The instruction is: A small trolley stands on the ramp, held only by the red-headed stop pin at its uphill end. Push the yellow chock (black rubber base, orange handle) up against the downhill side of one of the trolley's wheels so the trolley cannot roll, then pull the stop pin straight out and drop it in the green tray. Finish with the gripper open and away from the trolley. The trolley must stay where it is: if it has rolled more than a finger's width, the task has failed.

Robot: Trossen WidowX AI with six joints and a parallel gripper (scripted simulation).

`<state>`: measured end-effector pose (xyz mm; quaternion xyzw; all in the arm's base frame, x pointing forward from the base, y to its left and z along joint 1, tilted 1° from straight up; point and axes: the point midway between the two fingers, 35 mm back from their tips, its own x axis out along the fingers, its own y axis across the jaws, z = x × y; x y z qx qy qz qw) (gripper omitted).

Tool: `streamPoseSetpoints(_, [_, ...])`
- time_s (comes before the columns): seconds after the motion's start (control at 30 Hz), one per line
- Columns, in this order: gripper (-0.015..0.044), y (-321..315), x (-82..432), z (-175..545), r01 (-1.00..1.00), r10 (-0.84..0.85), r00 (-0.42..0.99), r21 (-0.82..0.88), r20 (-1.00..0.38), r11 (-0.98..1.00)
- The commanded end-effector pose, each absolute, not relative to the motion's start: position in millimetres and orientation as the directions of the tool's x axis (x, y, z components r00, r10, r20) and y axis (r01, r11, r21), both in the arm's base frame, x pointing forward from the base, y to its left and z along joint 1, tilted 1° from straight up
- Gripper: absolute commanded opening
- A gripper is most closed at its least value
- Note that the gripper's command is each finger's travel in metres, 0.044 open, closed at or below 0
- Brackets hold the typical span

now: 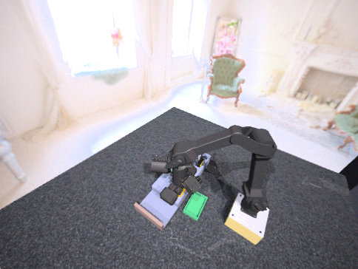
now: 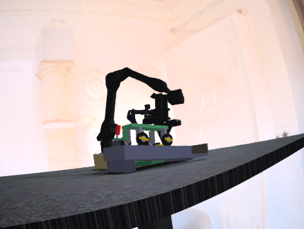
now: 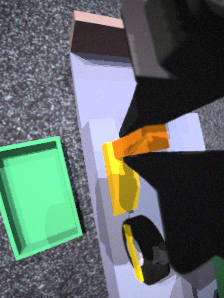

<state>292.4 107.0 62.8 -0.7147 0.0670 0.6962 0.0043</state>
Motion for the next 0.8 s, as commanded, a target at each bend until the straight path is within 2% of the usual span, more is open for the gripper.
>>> streamPoseSetpoints(0.0, [0.0,101.9,291.9,63.3,-0.1,-0.095,0.025,0.092,-0.995,-0.991])
streamPoseSetpoints(0.67, [0.0,97.8,291.2,64.2,-0.101,-0.089,0.023,0.086,-0.996,-0.991])
streamPoseSetpoints(0.77, [0.0079,97.8,291.2,64.2,-0.101,-0.089,0.023,0.086,-0.996,-0.991])
